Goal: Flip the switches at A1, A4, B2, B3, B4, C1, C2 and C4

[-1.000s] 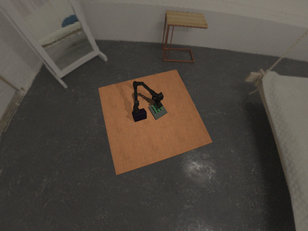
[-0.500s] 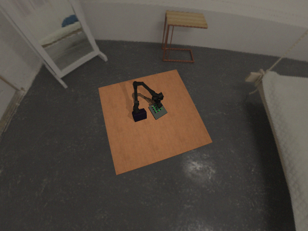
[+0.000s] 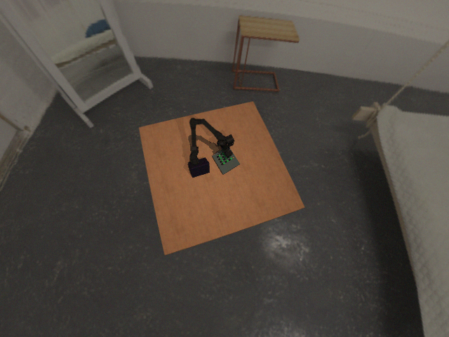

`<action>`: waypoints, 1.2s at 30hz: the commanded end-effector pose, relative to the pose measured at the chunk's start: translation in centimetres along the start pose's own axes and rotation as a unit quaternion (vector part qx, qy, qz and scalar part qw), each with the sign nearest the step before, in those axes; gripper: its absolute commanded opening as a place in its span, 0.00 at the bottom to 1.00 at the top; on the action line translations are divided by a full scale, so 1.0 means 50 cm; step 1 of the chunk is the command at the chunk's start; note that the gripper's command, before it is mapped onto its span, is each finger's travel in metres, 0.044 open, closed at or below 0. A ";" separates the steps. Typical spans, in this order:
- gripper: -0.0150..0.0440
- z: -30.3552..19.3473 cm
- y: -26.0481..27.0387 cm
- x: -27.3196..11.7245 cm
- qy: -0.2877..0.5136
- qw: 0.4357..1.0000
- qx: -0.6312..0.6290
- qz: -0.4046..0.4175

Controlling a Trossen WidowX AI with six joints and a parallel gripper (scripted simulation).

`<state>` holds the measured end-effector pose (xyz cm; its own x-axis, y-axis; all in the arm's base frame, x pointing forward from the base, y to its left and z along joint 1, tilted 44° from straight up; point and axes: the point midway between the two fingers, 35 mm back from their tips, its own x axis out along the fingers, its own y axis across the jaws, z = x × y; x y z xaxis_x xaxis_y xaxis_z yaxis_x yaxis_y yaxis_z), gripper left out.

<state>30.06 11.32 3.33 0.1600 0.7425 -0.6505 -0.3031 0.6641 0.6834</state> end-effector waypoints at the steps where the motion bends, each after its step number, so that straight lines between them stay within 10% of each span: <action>1: 0.25 -0.003 -0.001 0.004 0.003 1.000 0.003 -0.001; 36: 0.25 -0.002 -0.001 0.013 0.003 1.000 0.003 -0.001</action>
<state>30.19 11.65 3.08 0.1622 0.7426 -0.6498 -0.3038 0.6641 0.6831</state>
